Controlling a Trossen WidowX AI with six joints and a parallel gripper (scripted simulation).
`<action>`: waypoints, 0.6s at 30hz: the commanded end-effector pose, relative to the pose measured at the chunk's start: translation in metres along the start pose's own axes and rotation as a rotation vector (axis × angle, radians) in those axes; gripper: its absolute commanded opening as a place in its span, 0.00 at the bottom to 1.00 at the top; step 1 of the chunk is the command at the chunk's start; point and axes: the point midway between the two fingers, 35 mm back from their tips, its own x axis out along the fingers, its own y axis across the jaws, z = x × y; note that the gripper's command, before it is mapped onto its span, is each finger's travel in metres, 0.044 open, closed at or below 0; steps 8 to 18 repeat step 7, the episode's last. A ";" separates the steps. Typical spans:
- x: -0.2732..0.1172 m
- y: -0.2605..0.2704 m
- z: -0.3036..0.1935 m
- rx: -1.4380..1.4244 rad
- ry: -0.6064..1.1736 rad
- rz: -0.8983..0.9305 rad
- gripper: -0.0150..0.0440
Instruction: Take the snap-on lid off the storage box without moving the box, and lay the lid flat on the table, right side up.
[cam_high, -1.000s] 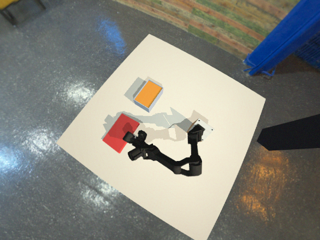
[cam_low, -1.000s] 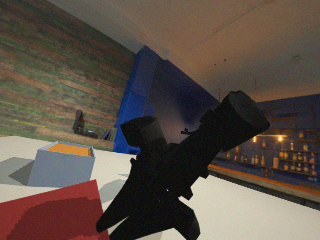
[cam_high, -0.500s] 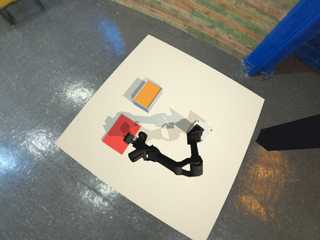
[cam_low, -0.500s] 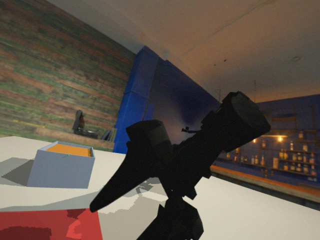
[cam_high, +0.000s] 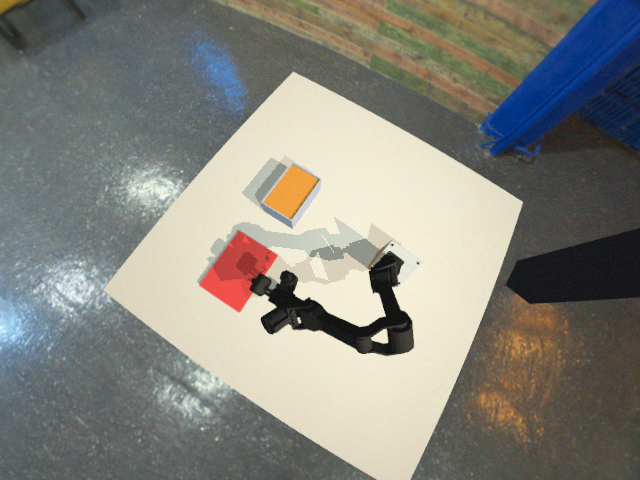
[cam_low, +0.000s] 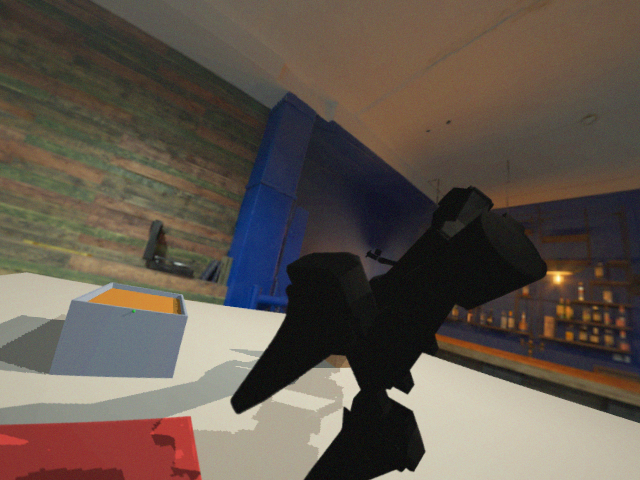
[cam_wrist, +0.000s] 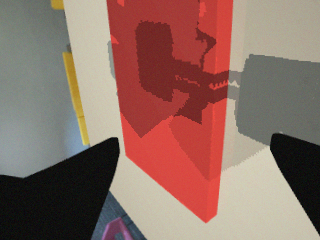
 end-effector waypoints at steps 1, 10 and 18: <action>-0.007 -0.004 0.000 0.006 -0.002 0.003 1.00; -0.016 -0.012 0.000 0.007 -0.002 0.002 1.00; -0.016 -0.012 0.000 0.007 -0.002 0.002 1.00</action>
